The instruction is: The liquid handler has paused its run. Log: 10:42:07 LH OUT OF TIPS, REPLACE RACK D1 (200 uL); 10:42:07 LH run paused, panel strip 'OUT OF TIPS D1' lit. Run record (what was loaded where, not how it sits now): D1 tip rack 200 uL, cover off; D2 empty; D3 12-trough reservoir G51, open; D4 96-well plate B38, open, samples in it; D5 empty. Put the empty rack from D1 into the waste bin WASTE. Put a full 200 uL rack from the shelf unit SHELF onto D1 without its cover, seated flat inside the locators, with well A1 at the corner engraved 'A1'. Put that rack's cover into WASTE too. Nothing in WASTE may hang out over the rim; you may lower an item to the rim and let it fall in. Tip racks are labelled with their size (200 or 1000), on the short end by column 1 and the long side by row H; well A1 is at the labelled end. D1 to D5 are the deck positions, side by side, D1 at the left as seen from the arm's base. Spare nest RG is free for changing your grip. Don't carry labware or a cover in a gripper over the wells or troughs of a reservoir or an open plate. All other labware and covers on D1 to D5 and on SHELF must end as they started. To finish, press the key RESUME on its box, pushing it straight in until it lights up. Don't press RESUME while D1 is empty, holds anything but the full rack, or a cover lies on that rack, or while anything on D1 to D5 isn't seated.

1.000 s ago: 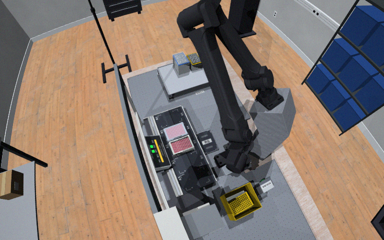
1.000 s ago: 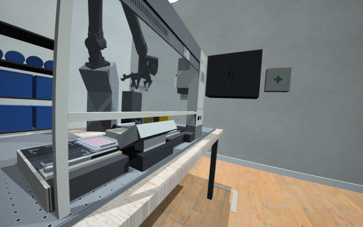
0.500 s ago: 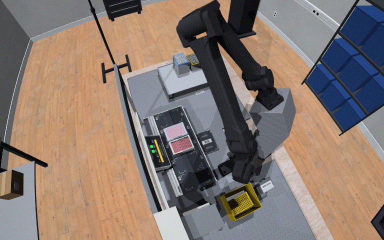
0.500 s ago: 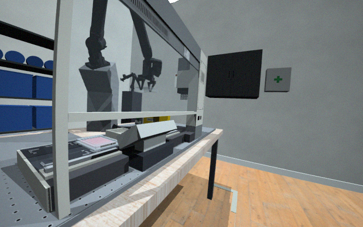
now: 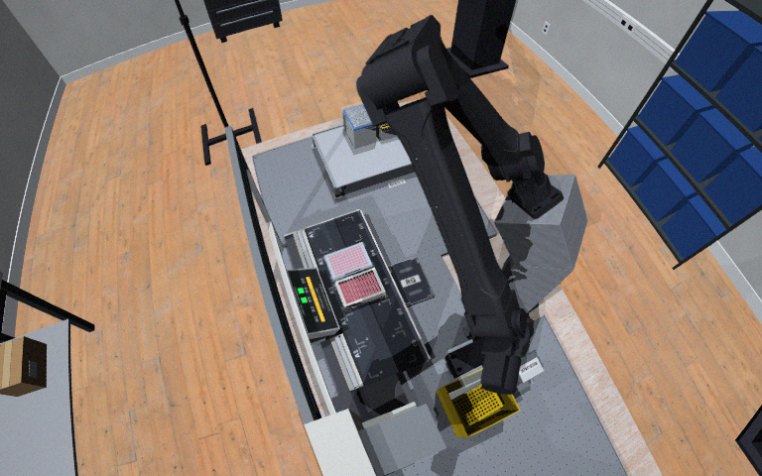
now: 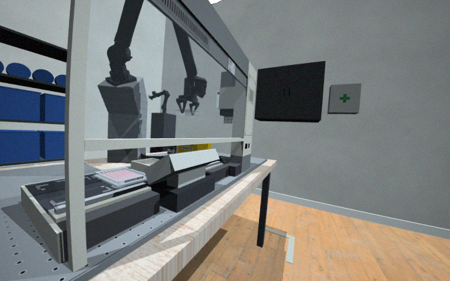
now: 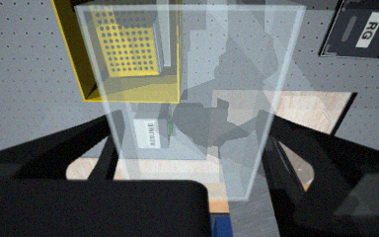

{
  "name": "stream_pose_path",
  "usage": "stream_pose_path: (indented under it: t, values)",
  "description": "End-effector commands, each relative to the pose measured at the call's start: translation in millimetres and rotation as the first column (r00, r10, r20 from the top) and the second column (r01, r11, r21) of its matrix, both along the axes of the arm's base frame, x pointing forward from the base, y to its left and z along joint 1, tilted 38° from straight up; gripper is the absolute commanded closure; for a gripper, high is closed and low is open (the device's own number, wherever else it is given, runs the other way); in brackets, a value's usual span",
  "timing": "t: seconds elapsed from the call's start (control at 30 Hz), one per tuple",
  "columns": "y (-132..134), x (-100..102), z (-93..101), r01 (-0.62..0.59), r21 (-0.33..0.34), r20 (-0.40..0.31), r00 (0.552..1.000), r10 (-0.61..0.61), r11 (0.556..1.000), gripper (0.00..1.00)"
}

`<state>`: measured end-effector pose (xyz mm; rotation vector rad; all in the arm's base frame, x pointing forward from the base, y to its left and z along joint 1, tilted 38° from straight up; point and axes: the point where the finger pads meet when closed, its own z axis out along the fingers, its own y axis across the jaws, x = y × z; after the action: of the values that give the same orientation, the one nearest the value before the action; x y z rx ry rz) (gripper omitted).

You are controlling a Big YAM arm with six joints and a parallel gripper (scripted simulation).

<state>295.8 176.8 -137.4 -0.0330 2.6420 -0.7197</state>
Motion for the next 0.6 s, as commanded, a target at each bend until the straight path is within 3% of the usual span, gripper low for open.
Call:
stream_pose_path:
  t: [0.0, 0.1, 0.13, 0.57]
  values:
    - [0, -1, 7.1, 0.023, 0.011, 0.014, 1.000, -0.023, 1.000, 1.00]
    - [3, 2, 4.6, 0.024, 0.011, 0.015, 1.000, -0.024, 1.000, 1.00]
    - [18, 2, -1.8, 0.003, 0.012, 0.014, 1.000, -0.003, 1.000, 1.00]
    - [67, 6, -28.9, 0.002, 0.015, 0.015, 1.000, -0.002, 1.000, 1.00]
